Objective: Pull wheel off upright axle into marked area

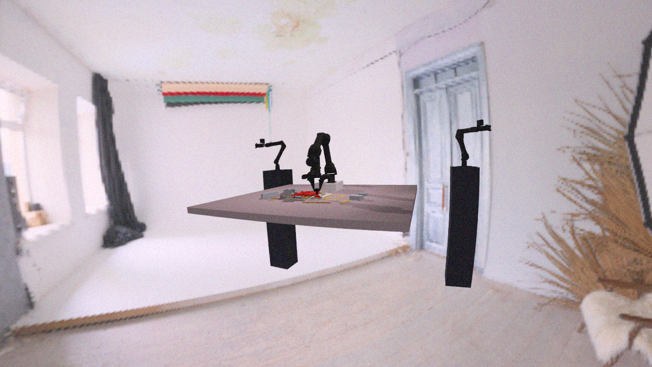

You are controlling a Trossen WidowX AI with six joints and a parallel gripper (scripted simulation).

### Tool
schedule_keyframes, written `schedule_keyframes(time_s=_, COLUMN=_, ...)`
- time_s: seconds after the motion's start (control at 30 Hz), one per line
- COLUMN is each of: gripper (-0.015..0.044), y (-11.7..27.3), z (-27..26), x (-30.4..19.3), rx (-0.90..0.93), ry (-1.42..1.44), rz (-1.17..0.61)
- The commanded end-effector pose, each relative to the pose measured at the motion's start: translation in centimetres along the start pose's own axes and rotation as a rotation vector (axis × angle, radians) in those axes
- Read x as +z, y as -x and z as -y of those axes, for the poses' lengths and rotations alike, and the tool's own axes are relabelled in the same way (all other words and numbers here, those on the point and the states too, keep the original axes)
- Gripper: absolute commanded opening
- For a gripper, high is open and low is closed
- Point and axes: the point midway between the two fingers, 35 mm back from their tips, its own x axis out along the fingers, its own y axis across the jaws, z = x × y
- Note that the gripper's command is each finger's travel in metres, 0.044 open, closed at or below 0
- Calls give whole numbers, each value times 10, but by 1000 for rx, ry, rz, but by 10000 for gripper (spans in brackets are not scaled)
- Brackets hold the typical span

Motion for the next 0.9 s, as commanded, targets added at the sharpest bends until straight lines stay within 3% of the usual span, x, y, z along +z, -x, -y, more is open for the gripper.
schedule_keyframes(time_s=0.0, gripper=0, y=5, z=0, x=1, rx=0, ry=-3, rz=6)
schedule_keyframes(time_s=0.87, gripper=0, y=13, z=0, x=0, rx=-1, ry=-3, rz=9)
